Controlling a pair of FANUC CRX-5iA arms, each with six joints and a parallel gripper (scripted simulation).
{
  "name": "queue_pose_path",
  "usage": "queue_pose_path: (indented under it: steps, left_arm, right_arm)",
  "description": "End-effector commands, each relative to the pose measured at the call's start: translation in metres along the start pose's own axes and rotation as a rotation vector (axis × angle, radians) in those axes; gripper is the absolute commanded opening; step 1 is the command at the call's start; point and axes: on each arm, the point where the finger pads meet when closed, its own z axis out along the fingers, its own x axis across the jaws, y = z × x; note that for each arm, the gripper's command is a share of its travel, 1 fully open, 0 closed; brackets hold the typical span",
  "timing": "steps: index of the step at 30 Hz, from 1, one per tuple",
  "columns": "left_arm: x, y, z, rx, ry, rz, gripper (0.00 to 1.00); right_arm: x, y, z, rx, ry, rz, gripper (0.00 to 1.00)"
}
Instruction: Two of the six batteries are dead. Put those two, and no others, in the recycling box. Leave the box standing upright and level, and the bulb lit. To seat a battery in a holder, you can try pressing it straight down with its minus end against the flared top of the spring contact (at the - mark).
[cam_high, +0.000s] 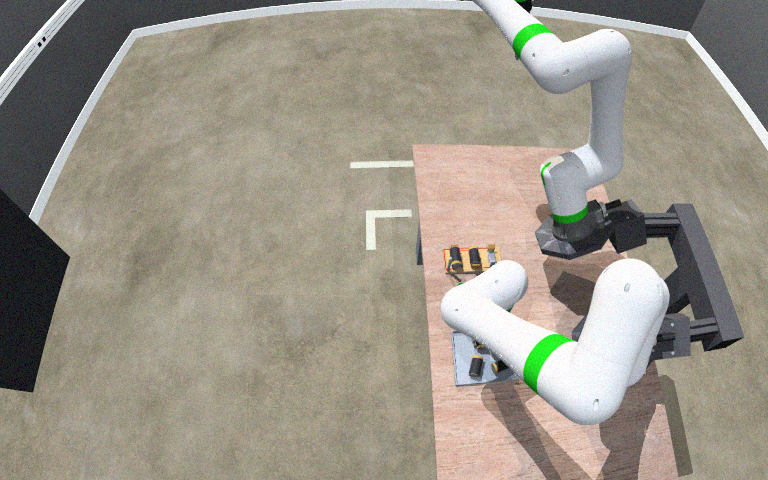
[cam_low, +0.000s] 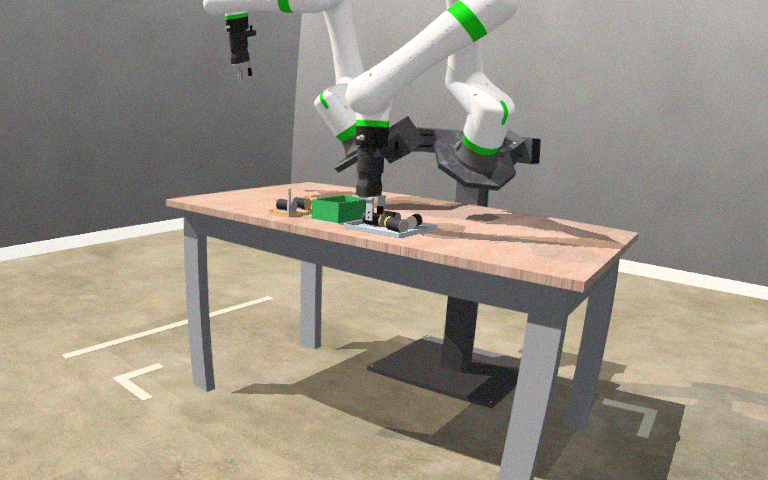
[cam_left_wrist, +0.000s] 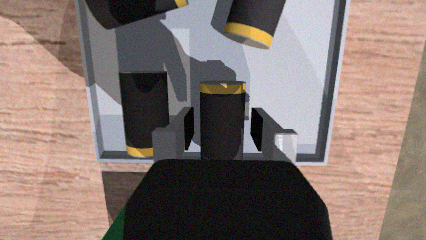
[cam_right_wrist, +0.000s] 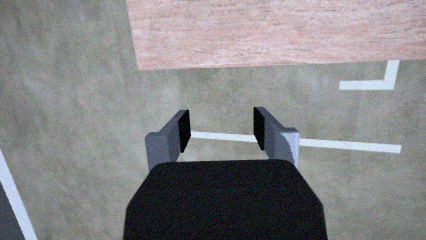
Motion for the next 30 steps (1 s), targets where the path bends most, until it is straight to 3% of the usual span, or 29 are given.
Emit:
queue_pose_path:
  steps: [1, 14, 28, 30]
  left_arm:
    - [0.0, 0.001, -0.002, -0.001, 0.001, 0.0, 0.9]
    - [0.0, 0.001, -0.052, -0.001, 0.001, 0.0, 0.9]
    - [0.0, 0.001, -0.066, -0.001, 0.001, 0.0, 0.9]
    - [0.0, 0.001, -0.077, -0.001, 0.001, 0.0, 0.9]
  right_arm:
    - [0.0, 0.0, -0.001, -0.002, -0.001, 0.001, 1.0]
    - [0.0, 0.0, -0.001, -0.002, -0.001, 0.001, 1.0]
    - [0.0, 0.0, -0.001, -0.002, -0.001, 0.001, 1.0]
    - [0.0, 0.0, -0.001, -0.002, -0.001, 0.001, 1.0]
